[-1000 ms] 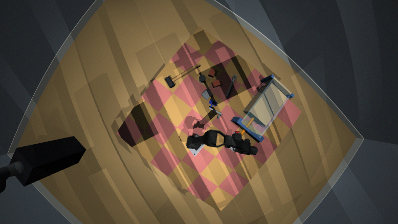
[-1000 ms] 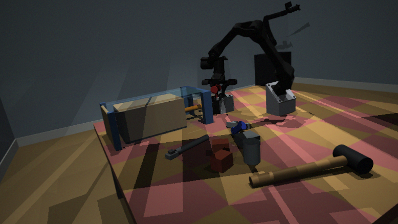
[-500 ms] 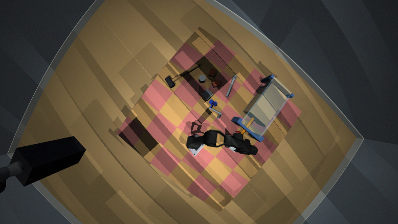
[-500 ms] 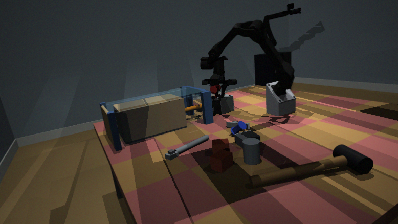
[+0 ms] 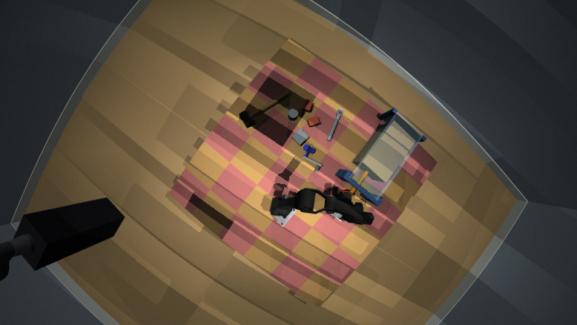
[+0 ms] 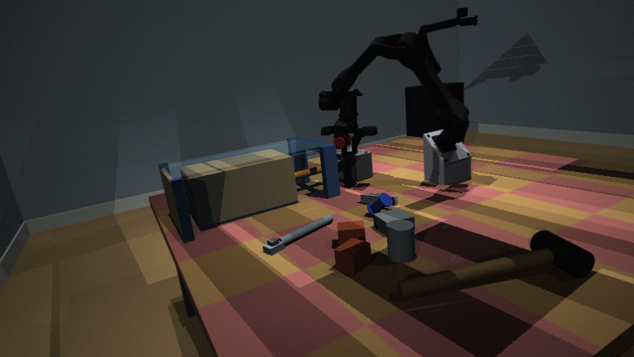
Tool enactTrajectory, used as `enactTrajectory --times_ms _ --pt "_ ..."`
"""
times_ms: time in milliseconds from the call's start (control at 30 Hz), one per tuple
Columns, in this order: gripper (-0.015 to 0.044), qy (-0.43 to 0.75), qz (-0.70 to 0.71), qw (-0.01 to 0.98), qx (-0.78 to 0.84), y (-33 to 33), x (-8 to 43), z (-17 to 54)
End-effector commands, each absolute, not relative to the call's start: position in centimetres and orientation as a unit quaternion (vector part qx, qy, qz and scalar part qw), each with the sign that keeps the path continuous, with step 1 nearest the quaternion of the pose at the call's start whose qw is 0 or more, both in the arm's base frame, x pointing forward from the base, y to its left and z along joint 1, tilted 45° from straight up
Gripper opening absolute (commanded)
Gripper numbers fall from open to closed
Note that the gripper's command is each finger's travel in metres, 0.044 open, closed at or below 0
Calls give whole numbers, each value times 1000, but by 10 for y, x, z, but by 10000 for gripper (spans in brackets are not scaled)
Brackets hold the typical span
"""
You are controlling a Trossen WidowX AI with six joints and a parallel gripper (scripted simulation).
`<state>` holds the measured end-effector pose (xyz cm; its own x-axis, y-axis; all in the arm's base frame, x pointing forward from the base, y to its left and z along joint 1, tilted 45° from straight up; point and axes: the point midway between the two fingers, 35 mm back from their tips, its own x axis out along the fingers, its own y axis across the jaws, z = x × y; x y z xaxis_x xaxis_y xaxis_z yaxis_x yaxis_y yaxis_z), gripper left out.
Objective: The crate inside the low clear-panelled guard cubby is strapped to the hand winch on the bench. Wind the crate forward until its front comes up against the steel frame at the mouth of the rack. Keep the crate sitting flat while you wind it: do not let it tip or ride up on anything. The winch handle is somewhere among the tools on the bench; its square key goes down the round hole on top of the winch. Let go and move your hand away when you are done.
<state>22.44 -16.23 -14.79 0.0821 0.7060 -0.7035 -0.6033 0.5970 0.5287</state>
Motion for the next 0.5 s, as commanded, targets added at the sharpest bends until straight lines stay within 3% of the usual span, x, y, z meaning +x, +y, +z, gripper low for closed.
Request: enactTrajectory --times_ms 0,333,467 --pt "184 510 446 734 50 -162 224 -148" --pt "440 510 446 734 50 -162 224 -148" --pt "440 511 446 733 49 -167 225 -145"
